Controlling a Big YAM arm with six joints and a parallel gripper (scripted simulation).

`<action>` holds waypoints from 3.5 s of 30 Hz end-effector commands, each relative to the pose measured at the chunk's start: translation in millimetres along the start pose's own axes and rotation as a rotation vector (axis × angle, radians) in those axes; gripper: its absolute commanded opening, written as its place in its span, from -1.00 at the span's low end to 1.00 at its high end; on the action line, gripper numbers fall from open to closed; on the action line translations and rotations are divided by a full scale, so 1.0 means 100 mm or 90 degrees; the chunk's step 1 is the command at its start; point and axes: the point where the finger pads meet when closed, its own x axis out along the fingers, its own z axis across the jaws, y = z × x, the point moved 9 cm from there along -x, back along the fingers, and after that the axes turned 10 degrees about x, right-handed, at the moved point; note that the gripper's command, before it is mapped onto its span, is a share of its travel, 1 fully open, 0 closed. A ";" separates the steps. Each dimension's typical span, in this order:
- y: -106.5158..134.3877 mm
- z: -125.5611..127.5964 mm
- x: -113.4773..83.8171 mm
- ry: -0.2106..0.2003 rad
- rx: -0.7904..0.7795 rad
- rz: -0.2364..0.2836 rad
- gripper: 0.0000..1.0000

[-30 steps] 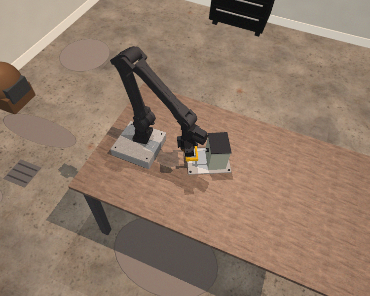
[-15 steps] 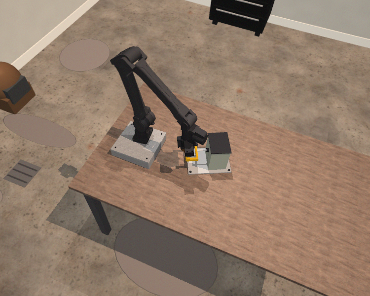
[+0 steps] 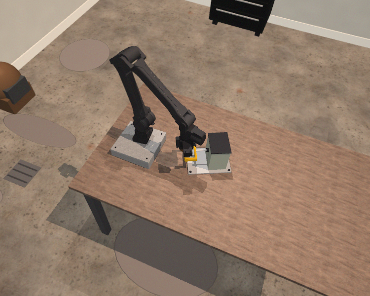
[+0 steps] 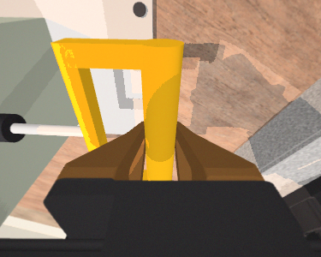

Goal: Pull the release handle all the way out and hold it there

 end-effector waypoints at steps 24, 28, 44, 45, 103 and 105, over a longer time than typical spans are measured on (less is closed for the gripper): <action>-0.15 -0.50 -0.20 0.046 0.022 -0.041 -1.00; -0.14 -0.54 -0.20 0.053 0.023 -0.041 -1.00; -0.14 -0.63 -0.19 0.067 0.026 -0.043 -1.00; -0.14 -0.63 -0.19 0.067 0.026 -0.043 -1.00; -0.16 -0.31 -0.21 0.020 0.018 -0.034 -1.00; -0.16 -0.36 -0.21 0.027 0.019 -0.037 -1.00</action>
